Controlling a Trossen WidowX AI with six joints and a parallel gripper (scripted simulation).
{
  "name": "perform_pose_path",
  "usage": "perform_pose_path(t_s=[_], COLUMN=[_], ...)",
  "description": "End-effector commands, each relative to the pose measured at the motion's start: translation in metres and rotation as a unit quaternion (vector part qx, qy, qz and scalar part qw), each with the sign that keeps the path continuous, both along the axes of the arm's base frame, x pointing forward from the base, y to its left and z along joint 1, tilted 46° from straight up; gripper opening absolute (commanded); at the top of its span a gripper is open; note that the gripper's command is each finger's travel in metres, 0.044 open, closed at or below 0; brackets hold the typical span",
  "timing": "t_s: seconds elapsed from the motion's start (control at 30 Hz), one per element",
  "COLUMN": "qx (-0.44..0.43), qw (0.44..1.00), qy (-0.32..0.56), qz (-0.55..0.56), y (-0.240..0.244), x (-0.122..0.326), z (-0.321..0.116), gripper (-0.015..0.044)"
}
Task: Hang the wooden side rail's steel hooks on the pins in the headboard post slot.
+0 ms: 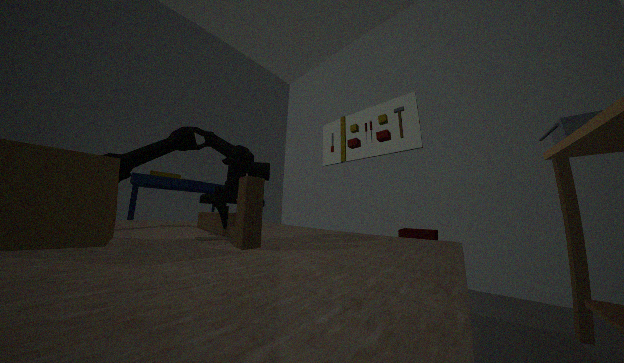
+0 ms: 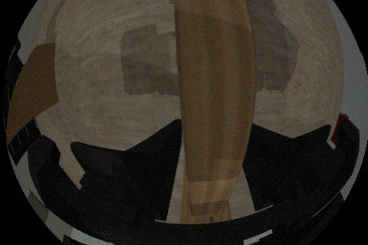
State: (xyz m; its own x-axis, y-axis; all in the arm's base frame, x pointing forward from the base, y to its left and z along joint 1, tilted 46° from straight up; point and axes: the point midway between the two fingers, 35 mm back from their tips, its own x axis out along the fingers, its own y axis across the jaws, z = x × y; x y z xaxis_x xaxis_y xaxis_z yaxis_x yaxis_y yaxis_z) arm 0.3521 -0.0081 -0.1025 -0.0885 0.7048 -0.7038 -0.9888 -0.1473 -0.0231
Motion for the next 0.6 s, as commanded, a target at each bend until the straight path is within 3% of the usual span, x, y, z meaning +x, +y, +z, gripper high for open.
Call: perform_pose_path(t_s=[0.0,0.2,0.57], qx=[0.0,-0.003,-0.004], qw=[1.0,1.0,1.0], qy=[0.0,-0.001,-0.001], qz=[0.0,-0.001,-0.001], y=[0.0,-0.022,-0.014], x=[0.0,0.003,0.002], z=[0.0,0.022,0.042], gripper=[0.0289,0.044,0.044])
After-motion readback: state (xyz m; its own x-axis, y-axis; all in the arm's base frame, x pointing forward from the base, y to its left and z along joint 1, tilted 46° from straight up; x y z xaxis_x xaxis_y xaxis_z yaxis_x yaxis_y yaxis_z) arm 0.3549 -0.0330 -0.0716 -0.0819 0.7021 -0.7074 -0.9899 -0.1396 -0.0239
